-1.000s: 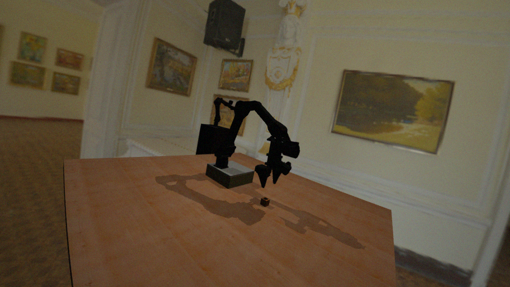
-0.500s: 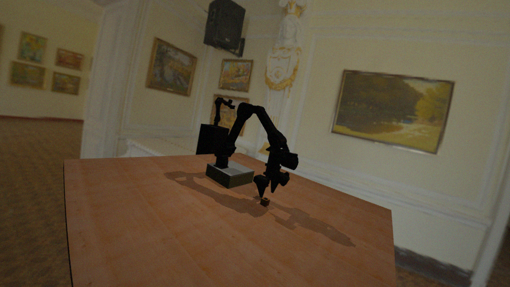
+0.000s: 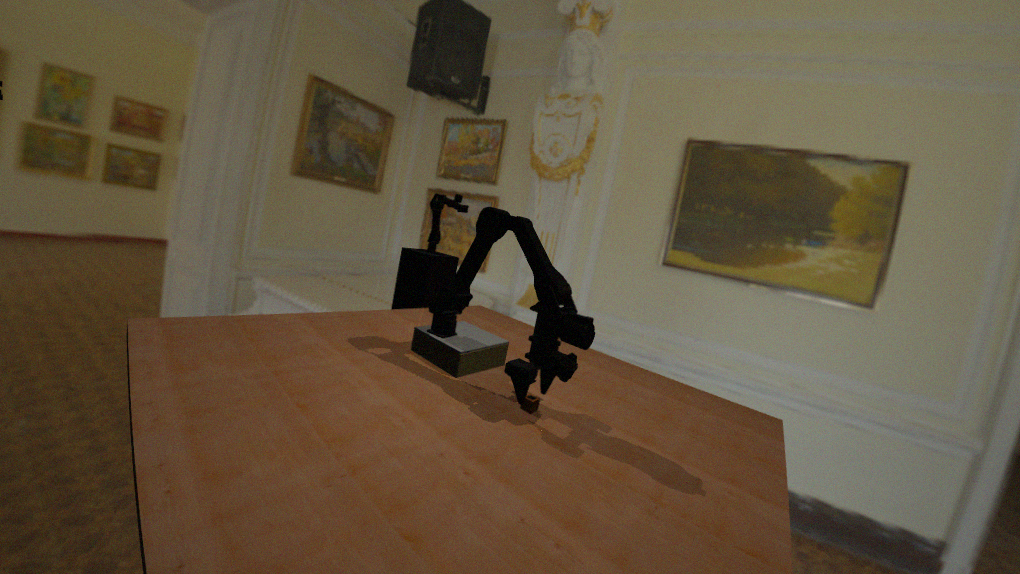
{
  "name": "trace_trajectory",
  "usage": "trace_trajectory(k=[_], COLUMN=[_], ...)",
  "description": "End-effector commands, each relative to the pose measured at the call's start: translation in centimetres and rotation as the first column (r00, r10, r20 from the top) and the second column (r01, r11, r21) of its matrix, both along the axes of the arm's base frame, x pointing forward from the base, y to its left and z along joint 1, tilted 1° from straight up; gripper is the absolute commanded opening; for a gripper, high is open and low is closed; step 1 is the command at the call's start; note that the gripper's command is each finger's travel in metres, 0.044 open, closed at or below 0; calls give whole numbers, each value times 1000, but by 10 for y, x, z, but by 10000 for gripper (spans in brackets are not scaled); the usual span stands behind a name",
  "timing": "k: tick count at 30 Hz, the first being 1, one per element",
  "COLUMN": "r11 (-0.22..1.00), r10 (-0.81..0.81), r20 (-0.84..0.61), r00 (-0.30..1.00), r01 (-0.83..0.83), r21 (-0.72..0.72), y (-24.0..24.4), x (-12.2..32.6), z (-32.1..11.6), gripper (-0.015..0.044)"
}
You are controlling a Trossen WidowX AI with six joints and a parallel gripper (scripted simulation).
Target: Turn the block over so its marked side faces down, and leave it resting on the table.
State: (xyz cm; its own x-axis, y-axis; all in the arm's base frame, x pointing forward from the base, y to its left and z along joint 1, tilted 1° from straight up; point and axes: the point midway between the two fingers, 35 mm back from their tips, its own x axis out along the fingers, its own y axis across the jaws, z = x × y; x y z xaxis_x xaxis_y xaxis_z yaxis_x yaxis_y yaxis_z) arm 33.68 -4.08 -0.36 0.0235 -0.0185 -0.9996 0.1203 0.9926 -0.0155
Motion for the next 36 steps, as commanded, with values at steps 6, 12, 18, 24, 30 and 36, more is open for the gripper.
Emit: trace_trajectory(k=[6,12,18,24,30,36], r11=[1000,1000,1000,1000,1000,1000], r10=[-2,-2,-2,-2,-2,-2], r20=[-4,-4,-4,-4,-4,-4], r00=[1000,1000,1000,1000,1000,1000], r01=[2,2,2,2,2,2], r21=[-5,-5,-5,-5,-5,-5], y=[-1,-1,-1,-1,-1,-1], x=[-1,-1,-1,-1,-1,-1], z=[-14,-14,-14,-14,-14,-3], gripper=[440,282,125,85,45,0])
